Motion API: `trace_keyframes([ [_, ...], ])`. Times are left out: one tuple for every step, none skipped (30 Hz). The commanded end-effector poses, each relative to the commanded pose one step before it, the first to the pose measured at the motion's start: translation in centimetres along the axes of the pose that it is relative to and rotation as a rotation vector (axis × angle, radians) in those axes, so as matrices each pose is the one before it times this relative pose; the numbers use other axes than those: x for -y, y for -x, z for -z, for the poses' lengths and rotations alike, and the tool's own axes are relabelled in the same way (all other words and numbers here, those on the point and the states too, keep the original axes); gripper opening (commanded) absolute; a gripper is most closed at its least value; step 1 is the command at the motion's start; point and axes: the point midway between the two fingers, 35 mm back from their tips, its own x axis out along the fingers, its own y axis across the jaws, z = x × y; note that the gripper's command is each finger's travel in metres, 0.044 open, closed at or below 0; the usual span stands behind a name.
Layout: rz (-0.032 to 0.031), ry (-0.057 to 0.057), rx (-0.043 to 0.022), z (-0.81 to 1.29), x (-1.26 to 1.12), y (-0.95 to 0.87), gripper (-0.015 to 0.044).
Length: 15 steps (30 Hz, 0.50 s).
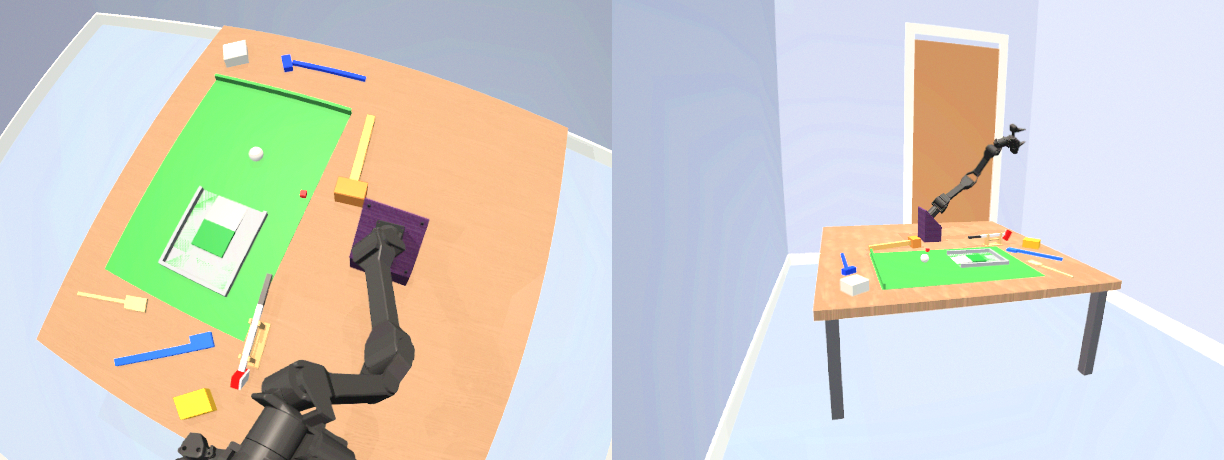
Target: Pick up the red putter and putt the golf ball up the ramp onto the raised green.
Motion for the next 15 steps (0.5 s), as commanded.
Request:
trace_keyframes([
  [-0.00131,-0.0052,0.00230,-0.092,-0.072,0.023,0.0426],
  [-0.00386,-0.0156,0.00692,-0.278,-0.215,0.067,0.0440],
  [-0.00620,-0.0261,0.01163,-0.469,-0.351,0.109,0.0440],
  [-0.00707,-0.0316,0.01417,-0.573,-0.414,0.124,0.0440],
  [-0.01056,-0.0316,0.01632,-0.644,-0.516,0.136,0.0440],
  [-0.01486,-0.0309,0.01840,-0.708,-0.636,0.149,0.0440],
  [-0.02149,-0.0286,0.02068,-0.771,-0.813,0.172,0.0440],
  [-0.02134,-0.0288,0.02069,-0.771,-0.816,0.160,0.0440],
  [-0.02122,-0.0290,0.02070,-0.770,-0.819,0.149,0.0440],
  [-0.02110,-0.0291,0.02072,-0.769,-0.823,0.137,0.0440],
  [-0.02613,-0.0365,0.02584,-0.959,-1.026,0.160,0.0440],
  [-0.03235,-0.0459,0.03231,-1.199,-1.282,0.182,0.0440],
  [-0.03212,-0.0464,0.03243,-1.196,-1.291,0.154,0.0440],
  [-0.03185,-0.0467,0.03251,-1.190,-1.299,0.126,0.0440],
  [-0.03160,-0.0470,0.03258,-1.183,-1.306,0.098,0.0440],
])
